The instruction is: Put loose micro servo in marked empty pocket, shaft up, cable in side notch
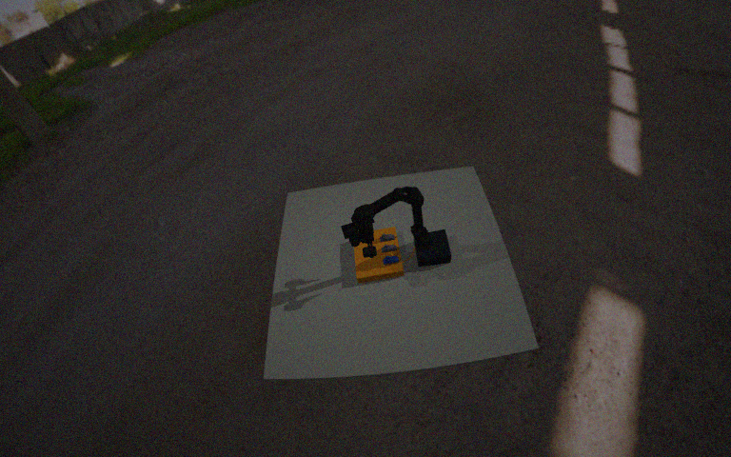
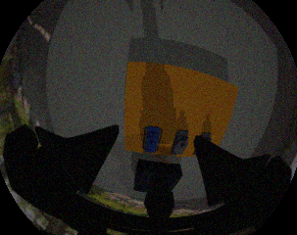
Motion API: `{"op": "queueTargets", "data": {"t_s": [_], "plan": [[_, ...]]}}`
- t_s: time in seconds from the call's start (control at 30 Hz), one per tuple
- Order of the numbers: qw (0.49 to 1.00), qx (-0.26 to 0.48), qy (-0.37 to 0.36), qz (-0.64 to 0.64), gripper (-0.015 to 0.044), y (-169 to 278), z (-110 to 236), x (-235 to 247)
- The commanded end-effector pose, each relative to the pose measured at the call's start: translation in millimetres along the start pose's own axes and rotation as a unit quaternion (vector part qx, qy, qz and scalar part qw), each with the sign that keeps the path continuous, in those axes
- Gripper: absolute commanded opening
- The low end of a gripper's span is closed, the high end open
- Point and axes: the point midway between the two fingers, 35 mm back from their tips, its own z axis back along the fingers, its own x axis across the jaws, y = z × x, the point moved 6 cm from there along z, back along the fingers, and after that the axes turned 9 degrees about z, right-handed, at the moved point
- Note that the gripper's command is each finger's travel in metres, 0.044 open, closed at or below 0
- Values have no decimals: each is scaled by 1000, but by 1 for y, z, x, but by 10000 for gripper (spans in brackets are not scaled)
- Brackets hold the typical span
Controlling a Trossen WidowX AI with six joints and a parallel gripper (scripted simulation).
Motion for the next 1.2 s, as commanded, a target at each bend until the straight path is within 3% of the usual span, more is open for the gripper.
{"op": "queueTargets", "data": {"t_s": [0.0, 1.17], "plan": [[1000, -7, -1, 0, 440, 4, 32, 1], [1000, -8, -1, 0, 440, 7, 39, 1]]}}
